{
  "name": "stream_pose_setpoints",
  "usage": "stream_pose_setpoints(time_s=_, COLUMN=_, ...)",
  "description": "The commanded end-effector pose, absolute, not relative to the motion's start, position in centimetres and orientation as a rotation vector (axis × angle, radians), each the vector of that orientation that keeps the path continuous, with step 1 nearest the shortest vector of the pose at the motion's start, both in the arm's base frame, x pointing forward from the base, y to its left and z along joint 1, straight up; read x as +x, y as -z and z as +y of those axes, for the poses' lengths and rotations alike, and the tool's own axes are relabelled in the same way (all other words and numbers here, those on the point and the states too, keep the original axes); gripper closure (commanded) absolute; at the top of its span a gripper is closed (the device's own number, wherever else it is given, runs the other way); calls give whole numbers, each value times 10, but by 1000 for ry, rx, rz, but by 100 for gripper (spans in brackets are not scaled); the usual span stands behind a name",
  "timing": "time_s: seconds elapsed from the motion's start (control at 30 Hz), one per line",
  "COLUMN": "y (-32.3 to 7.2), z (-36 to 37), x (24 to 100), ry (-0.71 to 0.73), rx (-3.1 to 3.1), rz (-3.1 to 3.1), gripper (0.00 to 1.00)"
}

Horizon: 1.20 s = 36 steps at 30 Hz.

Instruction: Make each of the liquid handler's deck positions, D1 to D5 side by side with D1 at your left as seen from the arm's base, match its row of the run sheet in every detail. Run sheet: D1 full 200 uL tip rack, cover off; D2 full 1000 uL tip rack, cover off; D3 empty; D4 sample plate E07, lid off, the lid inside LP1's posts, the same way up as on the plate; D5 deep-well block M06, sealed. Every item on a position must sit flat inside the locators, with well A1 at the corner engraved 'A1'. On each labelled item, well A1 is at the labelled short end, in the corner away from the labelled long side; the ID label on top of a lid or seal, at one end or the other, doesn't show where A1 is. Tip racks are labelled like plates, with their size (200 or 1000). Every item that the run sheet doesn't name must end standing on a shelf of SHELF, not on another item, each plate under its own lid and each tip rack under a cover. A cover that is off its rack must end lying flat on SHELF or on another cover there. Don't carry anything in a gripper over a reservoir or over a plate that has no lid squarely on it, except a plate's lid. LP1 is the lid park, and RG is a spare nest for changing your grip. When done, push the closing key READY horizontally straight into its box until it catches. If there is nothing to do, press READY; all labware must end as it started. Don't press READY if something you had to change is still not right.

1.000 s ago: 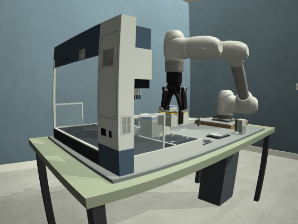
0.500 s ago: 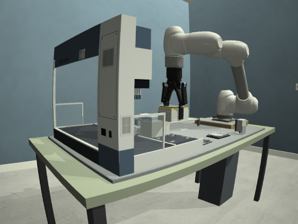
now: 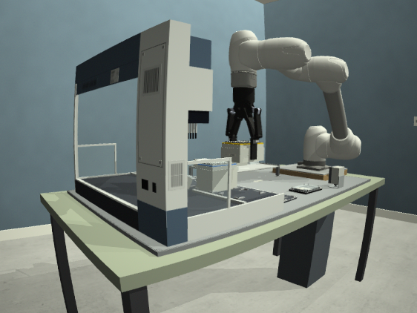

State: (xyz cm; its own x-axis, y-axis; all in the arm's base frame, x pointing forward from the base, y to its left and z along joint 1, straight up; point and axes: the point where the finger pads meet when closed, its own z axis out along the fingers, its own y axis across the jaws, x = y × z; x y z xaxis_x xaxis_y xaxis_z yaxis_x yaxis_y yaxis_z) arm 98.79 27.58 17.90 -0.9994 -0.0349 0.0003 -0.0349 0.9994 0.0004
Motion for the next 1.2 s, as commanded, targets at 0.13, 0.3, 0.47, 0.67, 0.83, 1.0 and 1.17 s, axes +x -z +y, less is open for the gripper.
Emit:
stream_pose_setpoints(time_s=0.13, y=-189, z=276, x=988, ry=2, rx=55, rz=-3142, gripper=90)
stream_pose_setpoints(time_s=0.3, y=-198, z=276, x=988, ry=2, rx=55, rz=-3142, gripper=90)
stream_pose_setpoints(time_s=0.47, y=-206, z=276, x=988, ry=2, rx=55, rz=-3142, gripper=90)
stream_pose_setpoints(time_s=0.67, y=-213, z=276, x=988, ry=2, rx=55, rz=-3142, gripper=90)
stream_pose_setpoints(time_s=0.83, y=-221, z=276, x=988, ry=2, rx=55, rz=-3142, gripper=90)
stream_pose_setpoints(time_s=1.0, y=-229, z=276, x=988, ry=2, rx=55, rz=-3142, gripper=90)
stream_pose_setpoints(time_s=1.17, y=-234, z=276, x=988, ry=2, rx=55, rz=-3142, gripper=90)
